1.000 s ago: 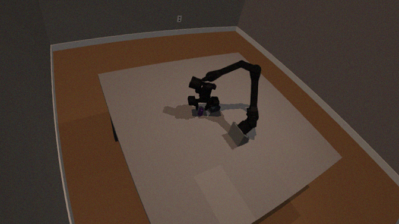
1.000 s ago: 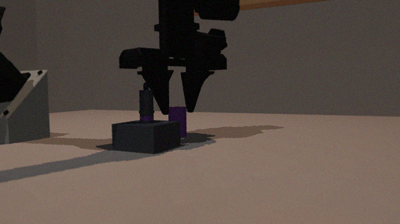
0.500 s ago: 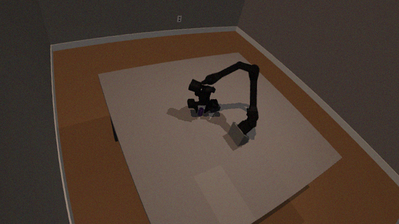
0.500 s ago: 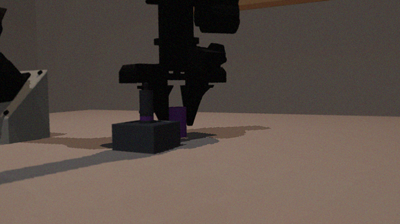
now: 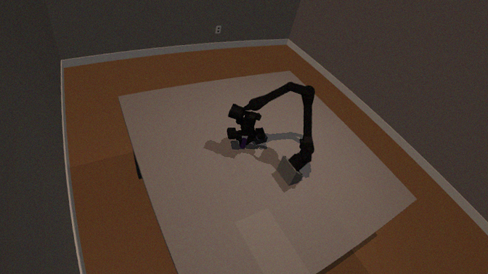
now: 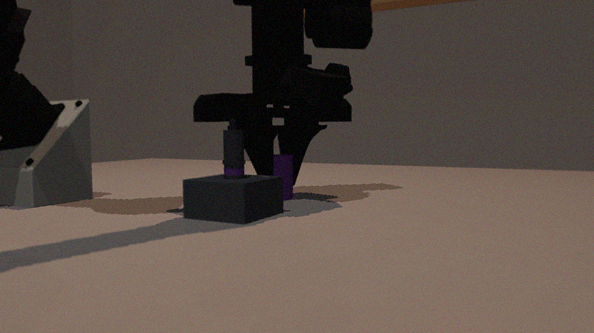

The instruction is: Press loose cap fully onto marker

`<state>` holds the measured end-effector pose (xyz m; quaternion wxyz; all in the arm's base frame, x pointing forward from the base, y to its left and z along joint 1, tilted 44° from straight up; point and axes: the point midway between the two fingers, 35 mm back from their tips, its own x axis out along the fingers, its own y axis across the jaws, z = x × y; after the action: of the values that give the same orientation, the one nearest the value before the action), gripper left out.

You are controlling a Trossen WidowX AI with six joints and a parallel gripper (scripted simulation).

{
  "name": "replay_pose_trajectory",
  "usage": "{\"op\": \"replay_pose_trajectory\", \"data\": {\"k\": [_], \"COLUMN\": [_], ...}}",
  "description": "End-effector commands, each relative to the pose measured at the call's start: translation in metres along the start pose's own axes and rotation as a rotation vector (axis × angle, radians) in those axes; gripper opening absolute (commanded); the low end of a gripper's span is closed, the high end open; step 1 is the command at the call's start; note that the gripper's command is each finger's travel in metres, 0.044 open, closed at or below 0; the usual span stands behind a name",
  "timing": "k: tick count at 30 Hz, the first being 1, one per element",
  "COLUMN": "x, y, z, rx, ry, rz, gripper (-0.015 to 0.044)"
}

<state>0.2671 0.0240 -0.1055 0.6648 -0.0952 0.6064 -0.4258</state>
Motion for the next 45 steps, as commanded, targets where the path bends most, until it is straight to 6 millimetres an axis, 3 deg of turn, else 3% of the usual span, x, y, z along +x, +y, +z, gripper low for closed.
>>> {"op": "replay_pose_trajectory", "data": {"k": [1, 16, 21, 45], "x": [-0.007, -0.058, -0.061, -0.097], "y": [0.001, 0.001, -0.001, -0.074], "z": [0.001, -0.001, 0.001, 0.043], "rx": [-0.002, -0.002, -0.002, -0.003], "ry": [-0.005, -0.004, -0.004, -0.004], "rz": [-0.001, 0.0, 0.0, -0.002], "gripper": [0.0, 0.0, 0.0, 0.0]}}
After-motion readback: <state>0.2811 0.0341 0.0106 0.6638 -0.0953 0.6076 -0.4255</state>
